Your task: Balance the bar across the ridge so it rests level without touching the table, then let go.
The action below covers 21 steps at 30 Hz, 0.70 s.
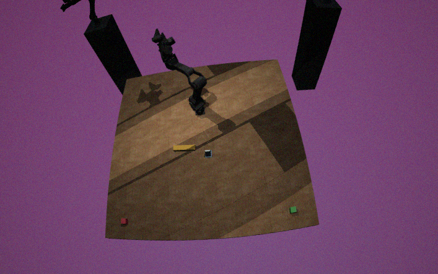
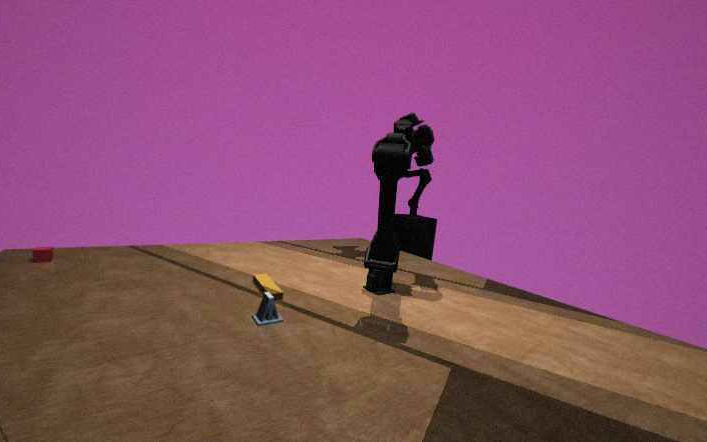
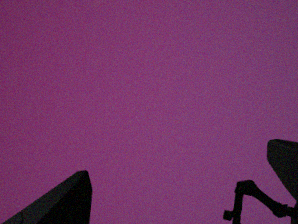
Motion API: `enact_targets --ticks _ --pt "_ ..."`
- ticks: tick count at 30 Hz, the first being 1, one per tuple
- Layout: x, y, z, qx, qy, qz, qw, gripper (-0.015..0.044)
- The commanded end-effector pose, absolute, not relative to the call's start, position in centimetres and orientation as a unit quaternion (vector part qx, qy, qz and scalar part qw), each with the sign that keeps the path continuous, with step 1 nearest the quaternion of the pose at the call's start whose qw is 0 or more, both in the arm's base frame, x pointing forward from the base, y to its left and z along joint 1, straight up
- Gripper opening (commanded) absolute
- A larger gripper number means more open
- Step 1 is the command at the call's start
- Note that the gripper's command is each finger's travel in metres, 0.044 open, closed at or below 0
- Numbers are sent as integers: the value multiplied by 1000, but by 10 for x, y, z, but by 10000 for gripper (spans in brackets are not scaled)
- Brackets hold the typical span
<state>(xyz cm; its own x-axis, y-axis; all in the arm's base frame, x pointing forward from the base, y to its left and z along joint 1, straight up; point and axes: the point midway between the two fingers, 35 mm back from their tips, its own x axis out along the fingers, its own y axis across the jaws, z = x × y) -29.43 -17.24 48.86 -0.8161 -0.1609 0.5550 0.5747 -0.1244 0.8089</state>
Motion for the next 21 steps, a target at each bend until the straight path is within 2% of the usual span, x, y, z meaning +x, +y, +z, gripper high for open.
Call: enact_targets --ticks 1,3,4,21 --pt "-294 -173 488 -168 -610 -732 252 374" --pt "-293 -182 485 -157 -597 -744 255 321" --pt "-292 -189 483 -150 -587 -752 258 315" --pt "-248 -289 441 -39 -401 -850 340 315"
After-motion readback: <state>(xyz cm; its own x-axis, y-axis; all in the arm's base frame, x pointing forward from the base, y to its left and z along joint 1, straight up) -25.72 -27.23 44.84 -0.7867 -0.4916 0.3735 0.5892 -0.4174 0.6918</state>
